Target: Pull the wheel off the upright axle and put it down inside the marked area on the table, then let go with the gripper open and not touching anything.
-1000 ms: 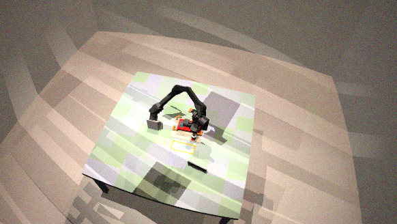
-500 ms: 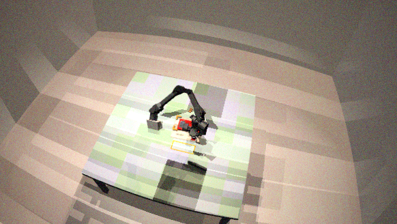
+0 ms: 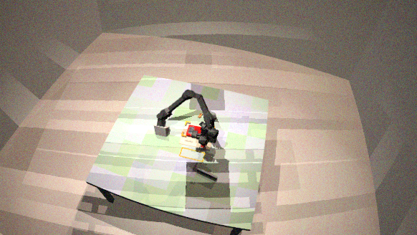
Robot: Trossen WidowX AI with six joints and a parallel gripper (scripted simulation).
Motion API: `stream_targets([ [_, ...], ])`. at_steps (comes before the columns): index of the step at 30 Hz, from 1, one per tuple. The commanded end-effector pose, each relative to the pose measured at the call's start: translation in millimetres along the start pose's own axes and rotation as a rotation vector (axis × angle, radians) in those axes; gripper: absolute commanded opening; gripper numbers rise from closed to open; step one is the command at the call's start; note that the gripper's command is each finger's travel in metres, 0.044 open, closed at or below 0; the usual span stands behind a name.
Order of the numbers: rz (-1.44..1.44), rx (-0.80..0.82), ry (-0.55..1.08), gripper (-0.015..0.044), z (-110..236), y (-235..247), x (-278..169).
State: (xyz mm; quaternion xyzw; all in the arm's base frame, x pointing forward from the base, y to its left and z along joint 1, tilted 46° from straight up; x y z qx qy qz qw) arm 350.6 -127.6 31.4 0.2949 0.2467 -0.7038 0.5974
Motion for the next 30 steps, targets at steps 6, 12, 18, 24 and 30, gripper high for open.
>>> stream_targets([
  [6,0.0,-0.001,0.0,0.0037,0.6,-0.1,-0.1],
  [12,0.0,-0.001,0.0,0.0,2.5,0.0,-0.1],
  [18,0.0,0.0,0.0,0.0,4.5,0.1,0.0],
  [24,-0.001,0.0,0.0,0.0,6.5,0.1,0.1],
  [30,-0.001,0.0,0.0,0.0,8.4,0.2,0.1],
])
Point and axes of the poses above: the point midway between the two fingers, 35 mm back from their tips, its own z axis back along the fingers, its own y axis across the jaws, x = y × z, the point moved 8 cm from there along z, back along the fingers, and after that the axes turned 1 degree about -z, right-handed, at the moved point
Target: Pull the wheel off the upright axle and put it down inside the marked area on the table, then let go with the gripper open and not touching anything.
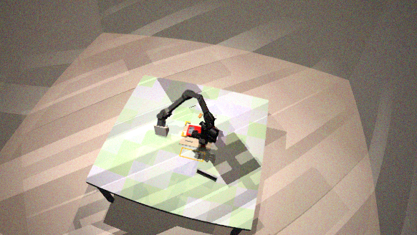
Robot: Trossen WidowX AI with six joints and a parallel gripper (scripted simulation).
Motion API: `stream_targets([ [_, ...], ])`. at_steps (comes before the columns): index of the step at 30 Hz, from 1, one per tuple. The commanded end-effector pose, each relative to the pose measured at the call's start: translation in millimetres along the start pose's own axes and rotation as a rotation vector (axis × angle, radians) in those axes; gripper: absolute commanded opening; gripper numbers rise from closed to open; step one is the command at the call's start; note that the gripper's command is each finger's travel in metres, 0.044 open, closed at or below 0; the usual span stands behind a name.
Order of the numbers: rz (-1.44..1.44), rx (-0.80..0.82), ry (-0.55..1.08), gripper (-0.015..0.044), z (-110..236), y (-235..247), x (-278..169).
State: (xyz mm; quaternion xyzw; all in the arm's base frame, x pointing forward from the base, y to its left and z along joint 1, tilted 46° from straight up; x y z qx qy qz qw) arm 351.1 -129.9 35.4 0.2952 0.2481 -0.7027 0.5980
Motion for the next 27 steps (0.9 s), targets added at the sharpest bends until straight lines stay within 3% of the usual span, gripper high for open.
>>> stream_targets([
  [1,-0.002,0.003,-0.002,0.0,4.5,-0.8,1.5],
  [27,-0.004,0.004,-0.002,0.0,13.0,-0.7,1.7],
])
Point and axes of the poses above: the point midway between the two fingers, 35 mm back from their tips, its own z axis back along the fingers, its own y axis across the jaws, x = y × z, the point moved 8 cm from there along z, back along the fingers, and after that the axes turned 1 degree about -z, right-handed, at the moved point
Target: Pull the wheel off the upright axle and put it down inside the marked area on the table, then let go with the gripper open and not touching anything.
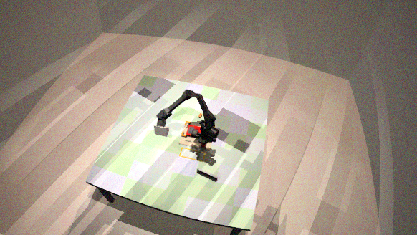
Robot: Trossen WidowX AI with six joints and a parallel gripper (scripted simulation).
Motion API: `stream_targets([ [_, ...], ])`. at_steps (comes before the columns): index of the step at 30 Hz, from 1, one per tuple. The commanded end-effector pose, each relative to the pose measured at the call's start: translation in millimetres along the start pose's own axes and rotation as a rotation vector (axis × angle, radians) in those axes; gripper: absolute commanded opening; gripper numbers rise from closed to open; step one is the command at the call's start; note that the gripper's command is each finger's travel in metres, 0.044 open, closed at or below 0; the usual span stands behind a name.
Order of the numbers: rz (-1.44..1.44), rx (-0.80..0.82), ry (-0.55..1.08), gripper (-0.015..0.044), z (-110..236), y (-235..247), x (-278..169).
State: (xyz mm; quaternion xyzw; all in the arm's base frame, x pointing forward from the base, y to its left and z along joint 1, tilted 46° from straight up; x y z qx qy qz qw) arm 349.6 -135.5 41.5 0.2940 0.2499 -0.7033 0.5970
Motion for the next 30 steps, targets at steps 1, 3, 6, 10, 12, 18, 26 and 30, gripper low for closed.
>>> stream_targets([
  [1,0.0,0.007,-0.003,0.0,5.0,-0.2,1.9],
  [3,0.0,0.008,-0.003,0.0,5.6,-0.2,1.9],
  [6,0.0,0.008,-0.003,0.0,6.6,-0.3,1.9],
  [10,-0.001,0.008,-0.003,0.0,8.0,-0.3,1.9],
  [12,-0.001,0.008,-0.003,0.0,8.6,-0.3,2.0],
  [18,-0.001,0.008,-0.003,0.0,10.6,-0.4,2.0],
  [26,-0.001,0.009,-0.002,0.0,13.3,-0.4,2.0],
  [30,-0.001,0.009,-0.002,0.0,14.6,-0.5,2.0],
])
Point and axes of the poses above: the point midway between the two fingers, 35 mm back from their tips, its own z axis back along the fingers, its own y axis across the jaws, x = y × z, the point moved 8 cm from there along z, back along the fingers, and after that the axes turned 1 degree about -z, right-handed, at the moved point
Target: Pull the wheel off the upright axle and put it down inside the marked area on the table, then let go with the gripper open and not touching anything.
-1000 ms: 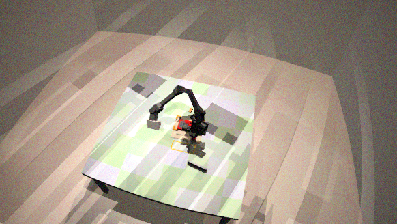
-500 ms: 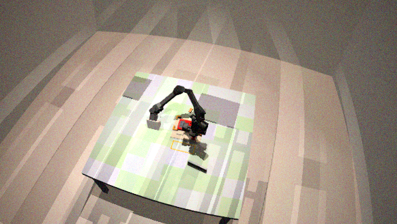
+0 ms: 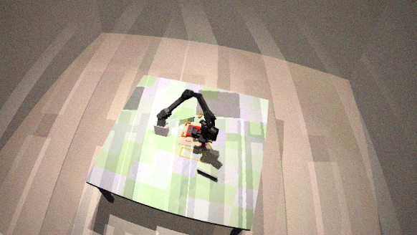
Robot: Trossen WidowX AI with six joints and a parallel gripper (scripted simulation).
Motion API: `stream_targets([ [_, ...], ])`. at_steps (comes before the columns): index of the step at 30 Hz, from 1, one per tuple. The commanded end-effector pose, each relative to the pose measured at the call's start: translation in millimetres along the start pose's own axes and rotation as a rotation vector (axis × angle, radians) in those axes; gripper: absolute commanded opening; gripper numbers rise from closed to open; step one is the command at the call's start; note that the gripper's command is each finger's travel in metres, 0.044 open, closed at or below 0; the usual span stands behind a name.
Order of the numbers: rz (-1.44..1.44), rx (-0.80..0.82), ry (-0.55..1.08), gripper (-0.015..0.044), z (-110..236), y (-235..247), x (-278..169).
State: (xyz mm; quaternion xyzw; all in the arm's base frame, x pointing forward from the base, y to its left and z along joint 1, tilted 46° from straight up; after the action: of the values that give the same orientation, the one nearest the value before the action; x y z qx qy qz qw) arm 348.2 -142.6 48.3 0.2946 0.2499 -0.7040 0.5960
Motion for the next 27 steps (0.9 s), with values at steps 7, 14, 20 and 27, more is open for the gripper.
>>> stream_targets([
  [7,0.0,0.008,-0.003,0.0,7.0,-0.3,1.8],
  [14,0.0,0.008,-0.003,0.0,9.4,-0.5,1.8],
  [20,0.0,0.008,-0.003,0.0,11.3,-0.6,1.8],
  [27,-0.001,0.009,-0.003,0.0,13.5,-0.7,1.8],
])
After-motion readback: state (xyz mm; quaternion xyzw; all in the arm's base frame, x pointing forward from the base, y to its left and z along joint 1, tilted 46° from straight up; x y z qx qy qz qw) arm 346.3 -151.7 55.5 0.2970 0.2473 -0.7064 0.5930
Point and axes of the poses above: the point midway between the two fingers, 35 mm back from their tips, its own z axis back along the fingers, its own y axis across the jaws, x = y × z, the point moved 8 cm from there along z, back along the fingers, and after that the axes turned 1 degree about -z, right-handed, at the moved point
